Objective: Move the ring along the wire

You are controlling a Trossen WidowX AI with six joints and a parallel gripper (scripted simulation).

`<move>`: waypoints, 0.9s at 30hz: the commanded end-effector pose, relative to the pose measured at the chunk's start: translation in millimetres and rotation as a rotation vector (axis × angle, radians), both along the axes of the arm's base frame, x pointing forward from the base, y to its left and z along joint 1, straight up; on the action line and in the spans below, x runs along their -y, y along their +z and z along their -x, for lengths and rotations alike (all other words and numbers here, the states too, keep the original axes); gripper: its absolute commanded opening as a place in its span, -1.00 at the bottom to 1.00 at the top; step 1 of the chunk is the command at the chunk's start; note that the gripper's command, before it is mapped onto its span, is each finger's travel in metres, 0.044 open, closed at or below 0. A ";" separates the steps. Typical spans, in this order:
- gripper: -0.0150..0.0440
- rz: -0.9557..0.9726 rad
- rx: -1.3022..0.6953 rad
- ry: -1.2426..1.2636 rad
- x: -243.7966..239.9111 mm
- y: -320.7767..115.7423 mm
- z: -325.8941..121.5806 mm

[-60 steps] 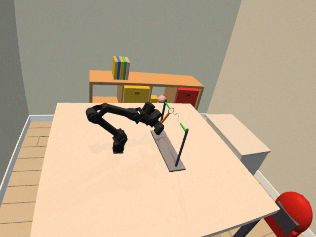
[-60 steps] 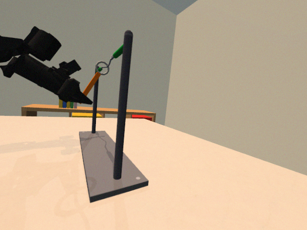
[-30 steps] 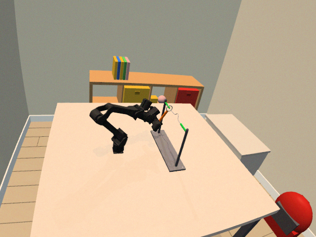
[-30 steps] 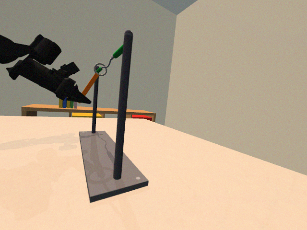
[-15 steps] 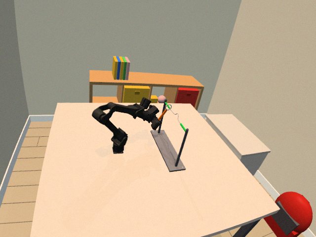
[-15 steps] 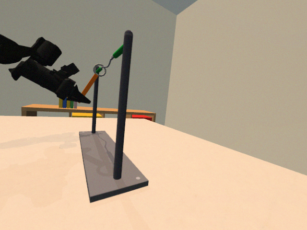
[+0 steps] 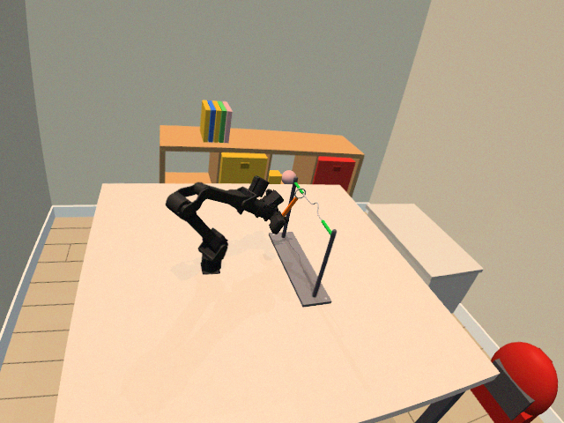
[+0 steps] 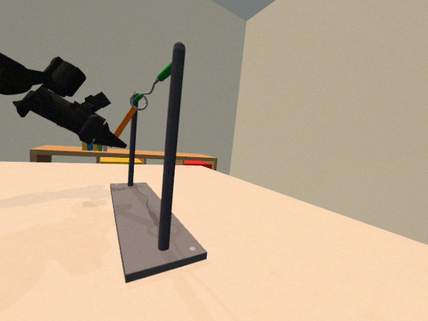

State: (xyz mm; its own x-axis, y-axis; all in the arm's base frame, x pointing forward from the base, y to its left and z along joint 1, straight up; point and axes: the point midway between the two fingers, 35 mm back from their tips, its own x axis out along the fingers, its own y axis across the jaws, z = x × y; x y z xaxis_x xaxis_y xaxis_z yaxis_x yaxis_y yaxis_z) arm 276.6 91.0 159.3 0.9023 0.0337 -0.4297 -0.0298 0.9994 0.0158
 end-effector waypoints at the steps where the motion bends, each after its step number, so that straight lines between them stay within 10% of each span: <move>1: -1.00 -0.002 0.001 -0.006 0.5 -0.8 -0.3; 16: -1.00 -0.002 0.001 -0.006 0.5 -0.8 -0.3; 27: -0.02 0.000 0.000 0.000 -0.1 -0.4 0.4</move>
State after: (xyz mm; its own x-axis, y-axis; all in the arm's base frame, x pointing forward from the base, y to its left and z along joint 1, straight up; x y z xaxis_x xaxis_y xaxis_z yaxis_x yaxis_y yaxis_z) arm 276.7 91.0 158.6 0.9024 0.0337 -0.4296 -0.0297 0.9994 0.0158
